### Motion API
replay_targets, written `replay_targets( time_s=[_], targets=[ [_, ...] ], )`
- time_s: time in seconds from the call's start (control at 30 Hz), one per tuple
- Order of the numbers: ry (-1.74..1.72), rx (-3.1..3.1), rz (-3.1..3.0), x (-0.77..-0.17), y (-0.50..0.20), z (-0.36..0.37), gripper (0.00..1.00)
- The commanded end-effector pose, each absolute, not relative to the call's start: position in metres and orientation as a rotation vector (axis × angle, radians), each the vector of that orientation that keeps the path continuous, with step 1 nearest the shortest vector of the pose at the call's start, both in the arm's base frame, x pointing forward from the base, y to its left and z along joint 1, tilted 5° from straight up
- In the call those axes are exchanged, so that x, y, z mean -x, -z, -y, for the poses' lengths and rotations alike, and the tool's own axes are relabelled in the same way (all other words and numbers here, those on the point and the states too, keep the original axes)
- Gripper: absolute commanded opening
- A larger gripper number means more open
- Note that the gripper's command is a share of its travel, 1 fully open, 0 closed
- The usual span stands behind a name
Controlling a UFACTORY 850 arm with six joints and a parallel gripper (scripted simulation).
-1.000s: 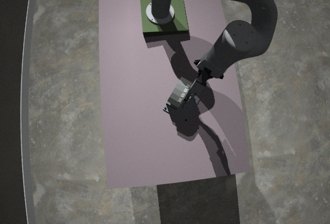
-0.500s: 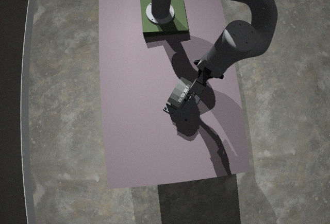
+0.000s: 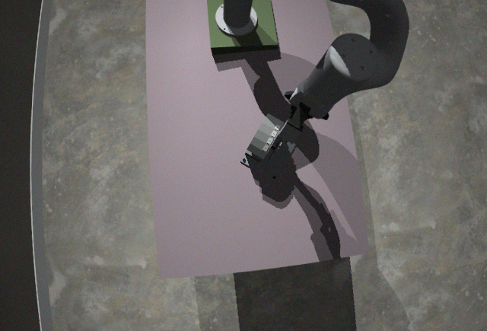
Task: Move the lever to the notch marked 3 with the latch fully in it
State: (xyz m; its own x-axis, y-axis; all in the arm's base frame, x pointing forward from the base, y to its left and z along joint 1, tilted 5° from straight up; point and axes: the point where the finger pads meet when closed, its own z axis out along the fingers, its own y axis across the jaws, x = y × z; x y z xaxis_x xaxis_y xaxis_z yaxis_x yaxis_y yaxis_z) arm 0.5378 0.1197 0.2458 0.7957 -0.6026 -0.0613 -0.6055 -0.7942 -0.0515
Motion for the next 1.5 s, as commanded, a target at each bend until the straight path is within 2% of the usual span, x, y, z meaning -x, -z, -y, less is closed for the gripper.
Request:
replay_targets(
  time_s=[0.0,0.77,1.47],
  targets=[
    [-0.061,2.911,-0.981,-0.545,-0.250,-0.114,0.00],
    [-0.061,2.911,-0.981,-0.579,-0.257,-0.088,0.00],
    [-0.061,2.911,-0.981,-0.583,-0.257,-0.086,0.00]
  ],
)
